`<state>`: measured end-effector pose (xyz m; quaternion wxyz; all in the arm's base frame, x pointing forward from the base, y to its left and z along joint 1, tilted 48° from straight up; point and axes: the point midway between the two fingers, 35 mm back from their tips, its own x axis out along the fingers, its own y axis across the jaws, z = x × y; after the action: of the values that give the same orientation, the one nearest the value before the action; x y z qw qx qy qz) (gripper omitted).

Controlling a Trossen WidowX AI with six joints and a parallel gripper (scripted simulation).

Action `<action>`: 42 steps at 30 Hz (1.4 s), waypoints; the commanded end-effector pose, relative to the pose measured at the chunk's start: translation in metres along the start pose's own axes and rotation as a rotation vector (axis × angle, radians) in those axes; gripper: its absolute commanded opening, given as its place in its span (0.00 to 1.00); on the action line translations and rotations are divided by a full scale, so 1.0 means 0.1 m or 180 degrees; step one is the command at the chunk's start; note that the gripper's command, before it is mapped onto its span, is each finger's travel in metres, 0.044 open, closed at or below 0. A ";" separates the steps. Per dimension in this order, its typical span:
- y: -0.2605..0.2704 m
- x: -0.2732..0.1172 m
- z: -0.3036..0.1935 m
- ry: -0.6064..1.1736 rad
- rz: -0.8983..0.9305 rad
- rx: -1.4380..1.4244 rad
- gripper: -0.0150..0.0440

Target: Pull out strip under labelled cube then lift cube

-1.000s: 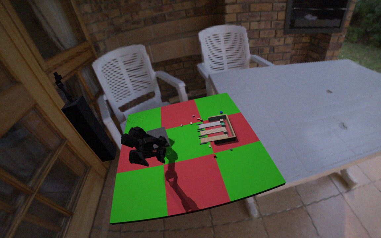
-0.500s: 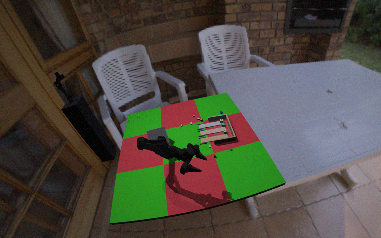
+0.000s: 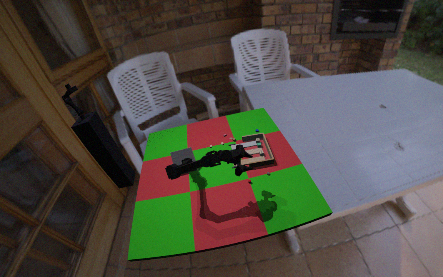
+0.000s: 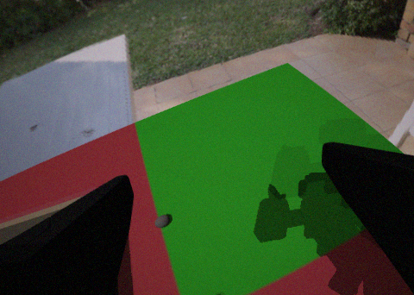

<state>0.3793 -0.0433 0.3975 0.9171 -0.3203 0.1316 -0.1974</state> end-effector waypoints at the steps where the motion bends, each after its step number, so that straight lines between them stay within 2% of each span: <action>1: 0.70 0.05 -0.21 0.0206 0.0255 -0.0034 0.93; 8: 1.86 -0.19 -0.66 0.0484 0.0578 -0.0223 0.93; 17: 2.91 -0.93 -1.48 0.0565 0.0727 -0.0718 0.93; 40: 2.96 -0.99 -1.55 0.0552 0.0726 -0.0762 0.93; 42: 3.00 -0.96 -1.53 0.0607 0.0738 -0.0765 0.84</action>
<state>0.3172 0.1304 0.1015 0.8733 -0.3926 0.2707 -0.0995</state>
